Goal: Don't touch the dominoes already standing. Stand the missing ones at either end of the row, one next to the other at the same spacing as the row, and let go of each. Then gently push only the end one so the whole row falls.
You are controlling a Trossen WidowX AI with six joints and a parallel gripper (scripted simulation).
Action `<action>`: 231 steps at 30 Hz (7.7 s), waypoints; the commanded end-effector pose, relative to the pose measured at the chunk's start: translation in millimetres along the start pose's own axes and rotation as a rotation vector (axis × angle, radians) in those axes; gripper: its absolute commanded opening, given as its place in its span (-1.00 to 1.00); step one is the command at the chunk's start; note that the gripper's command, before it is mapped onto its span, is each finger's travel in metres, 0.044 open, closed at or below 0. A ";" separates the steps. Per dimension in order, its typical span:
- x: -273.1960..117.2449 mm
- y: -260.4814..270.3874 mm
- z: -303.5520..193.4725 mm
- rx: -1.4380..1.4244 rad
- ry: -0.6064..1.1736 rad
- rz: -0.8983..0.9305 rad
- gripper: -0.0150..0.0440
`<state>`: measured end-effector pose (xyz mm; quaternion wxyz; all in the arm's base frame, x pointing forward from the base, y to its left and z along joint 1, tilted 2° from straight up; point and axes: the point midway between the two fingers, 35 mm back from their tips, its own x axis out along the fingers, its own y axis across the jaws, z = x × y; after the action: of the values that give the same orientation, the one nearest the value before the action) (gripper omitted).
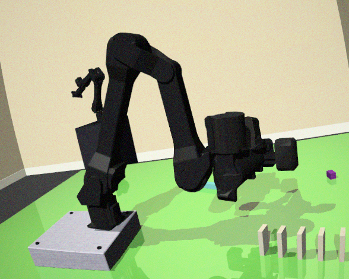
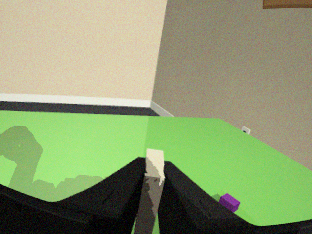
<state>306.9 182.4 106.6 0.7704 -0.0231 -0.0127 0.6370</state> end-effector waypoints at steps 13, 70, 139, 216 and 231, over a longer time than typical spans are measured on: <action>4.5 -2.2 -52.6 -0.011 0.027 0.008 -0.42; 70.4 -70.6 -61.7 0.737 0.426 -0.358 1.00; 32.6 3.2 -70.2 1.203 1.185 -1.179 -0.13; -189.3 -32.5 -71.2 1.206 1.187 -1.206 -0.13; -189.3 -32.5 -71.2 1.206 1.187 -1.206 0.58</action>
<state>306.7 -11.4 39.7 0.7271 0.0673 0.6796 -0.0700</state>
